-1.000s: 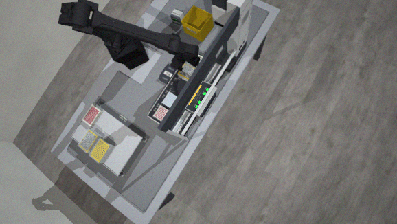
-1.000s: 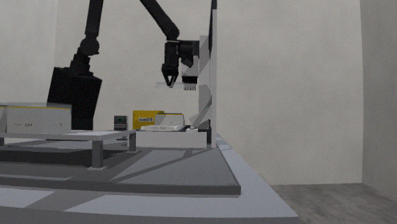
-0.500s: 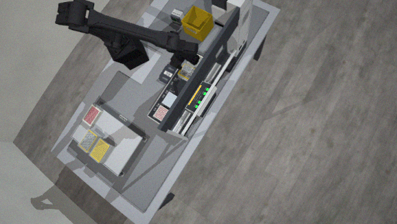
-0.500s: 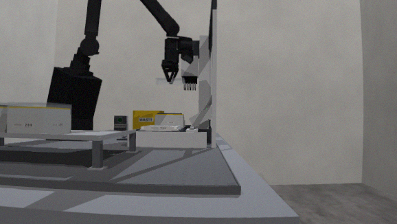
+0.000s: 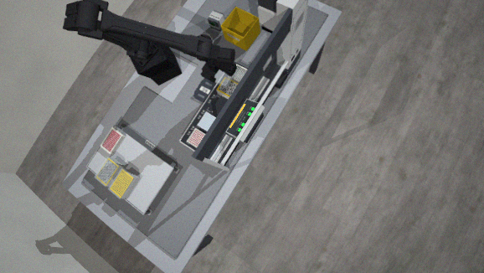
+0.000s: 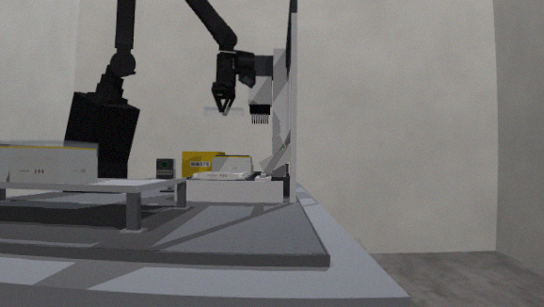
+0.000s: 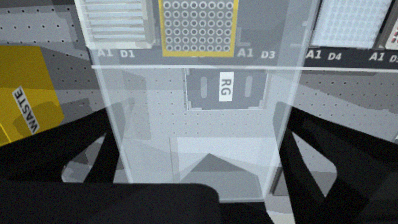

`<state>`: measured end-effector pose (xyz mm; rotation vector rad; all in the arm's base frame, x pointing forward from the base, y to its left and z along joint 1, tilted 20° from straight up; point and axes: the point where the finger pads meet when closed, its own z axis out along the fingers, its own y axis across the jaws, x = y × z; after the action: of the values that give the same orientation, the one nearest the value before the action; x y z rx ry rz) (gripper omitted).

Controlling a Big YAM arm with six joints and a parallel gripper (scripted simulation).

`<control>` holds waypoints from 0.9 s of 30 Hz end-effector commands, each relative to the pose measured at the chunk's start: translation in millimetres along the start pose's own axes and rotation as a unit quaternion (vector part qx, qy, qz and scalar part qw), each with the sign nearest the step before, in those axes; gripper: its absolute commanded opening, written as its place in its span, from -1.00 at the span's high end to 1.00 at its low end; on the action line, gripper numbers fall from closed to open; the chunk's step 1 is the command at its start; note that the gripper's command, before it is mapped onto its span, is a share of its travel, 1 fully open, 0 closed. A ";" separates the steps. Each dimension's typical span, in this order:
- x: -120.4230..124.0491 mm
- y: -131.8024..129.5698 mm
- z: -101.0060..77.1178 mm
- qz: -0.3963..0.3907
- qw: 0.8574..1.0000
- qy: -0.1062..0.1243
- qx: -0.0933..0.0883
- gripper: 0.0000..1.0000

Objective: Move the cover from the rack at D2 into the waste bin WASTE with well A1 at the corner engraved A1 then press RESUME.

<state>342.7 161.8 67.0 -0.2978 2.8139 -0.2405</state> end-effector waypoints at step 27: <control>120.1 4.9 -6.2 0.008 1.000 -0.011 -0.004 1.00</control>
<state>236.5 136.9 34.6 -0.3129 2.8109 -0.2438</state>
